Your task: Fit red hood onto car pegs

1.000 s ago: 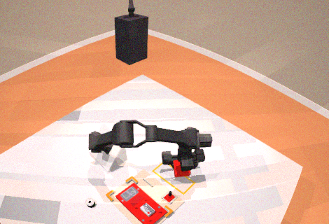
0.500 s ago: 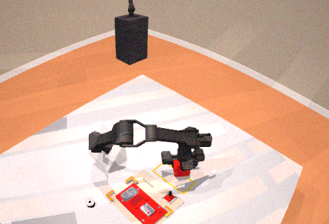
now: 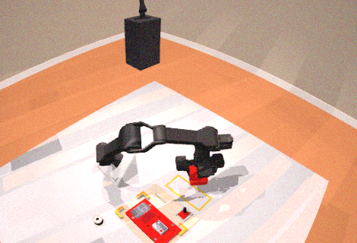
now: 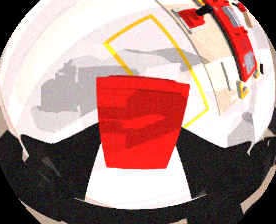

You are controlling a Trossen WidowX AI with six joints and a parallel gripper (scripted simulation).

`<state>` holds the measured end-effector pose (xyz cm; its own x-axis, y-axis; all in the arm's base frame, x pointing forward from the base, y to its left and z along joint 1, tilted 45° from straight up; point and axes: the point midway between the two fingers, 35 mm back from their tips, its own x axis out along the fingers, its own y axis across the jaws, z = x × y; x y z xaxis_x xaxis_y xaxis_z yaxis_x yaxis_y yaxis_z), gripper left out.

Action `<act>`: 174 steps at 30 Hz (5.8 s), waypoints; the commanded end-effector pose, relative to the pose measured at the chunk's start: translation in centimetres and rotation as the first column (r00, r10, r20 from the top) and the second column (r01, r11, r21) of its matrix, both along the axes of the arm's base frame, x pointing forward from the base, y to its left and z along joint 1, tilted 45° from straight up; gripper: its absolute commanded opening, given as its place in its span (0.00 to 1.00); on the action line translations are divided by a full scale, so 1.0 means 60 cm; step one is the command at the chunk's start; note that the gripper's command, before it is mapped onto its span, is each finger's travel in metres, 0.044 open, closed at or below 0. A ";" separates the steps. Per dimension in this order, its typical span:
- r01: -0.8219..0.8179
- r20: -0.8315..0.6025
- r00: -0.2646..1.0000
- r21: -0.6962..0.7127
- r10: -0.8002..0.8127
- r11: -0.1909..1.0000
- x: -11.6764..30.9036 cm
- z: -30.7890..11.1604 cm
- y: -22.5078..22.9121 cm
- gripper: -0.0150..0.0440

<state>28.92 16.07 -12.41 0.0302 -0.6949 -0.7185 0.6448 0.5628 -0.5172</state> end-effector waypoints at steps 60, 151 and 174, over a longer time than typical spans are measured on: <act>-0.452 -0.427 0.787 0.091 0.445 0.887 0.104 0.370 -0.263 0.25; -0.465 -0.442 0.773 0.092 0.455 0.881 0.101 0.306 -0.346 0.25; -0.465 -0.440 0.774 0.094 0.455 0.880 0.101 0.314 -0.337 0.25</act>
